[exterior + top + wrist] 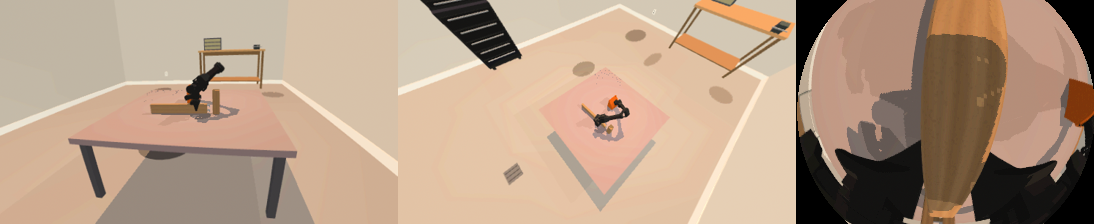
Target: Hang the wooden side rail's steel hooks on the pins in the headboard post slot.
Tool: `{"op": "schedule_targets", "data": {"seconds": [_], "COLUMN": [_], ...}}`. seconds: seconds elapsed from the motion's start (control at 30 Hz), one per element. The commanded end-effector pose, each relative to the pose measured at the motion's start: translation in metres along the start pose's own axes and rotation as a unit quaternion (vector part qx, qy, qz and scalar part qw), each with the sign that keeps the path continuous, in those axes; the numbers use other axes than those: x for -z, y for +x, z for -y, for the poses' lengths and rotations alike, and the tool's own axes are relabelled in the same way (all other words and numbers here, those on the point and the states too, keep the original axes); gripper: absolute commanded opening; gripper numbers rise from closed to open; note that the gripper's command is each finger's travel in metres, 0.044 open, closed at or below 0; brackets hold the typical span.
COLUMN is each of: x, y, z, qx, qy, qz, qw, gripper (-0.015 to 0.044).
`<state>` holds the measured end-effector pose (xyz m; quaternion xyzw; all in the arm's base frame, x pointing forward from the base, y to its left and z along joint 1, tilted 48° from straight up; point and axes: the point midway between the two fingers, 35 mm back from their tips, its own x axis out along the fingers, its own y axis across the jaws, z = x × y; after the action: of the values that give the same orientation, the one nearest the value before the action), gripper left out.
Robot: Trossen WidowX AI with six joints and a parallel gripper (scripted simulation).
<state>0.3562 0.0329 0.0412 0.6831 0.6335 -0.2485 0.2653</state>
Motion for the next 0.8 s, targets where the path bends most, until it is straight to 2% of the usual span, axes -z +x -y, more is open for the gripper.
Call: {"op": "schedule_targets", "data": {"seconds": [0.0,0.77], "x": [-0.002,-0.002], "y": [-0.0048,-0.0086], "z": [-0.0005,-0.0004], "qx": [-0.004,-0.004], "qy": [0.005,0.005], "qz": [0.0,0.0], "qw": [1.0,1.0], "gripper": [0.0,0.0]}}
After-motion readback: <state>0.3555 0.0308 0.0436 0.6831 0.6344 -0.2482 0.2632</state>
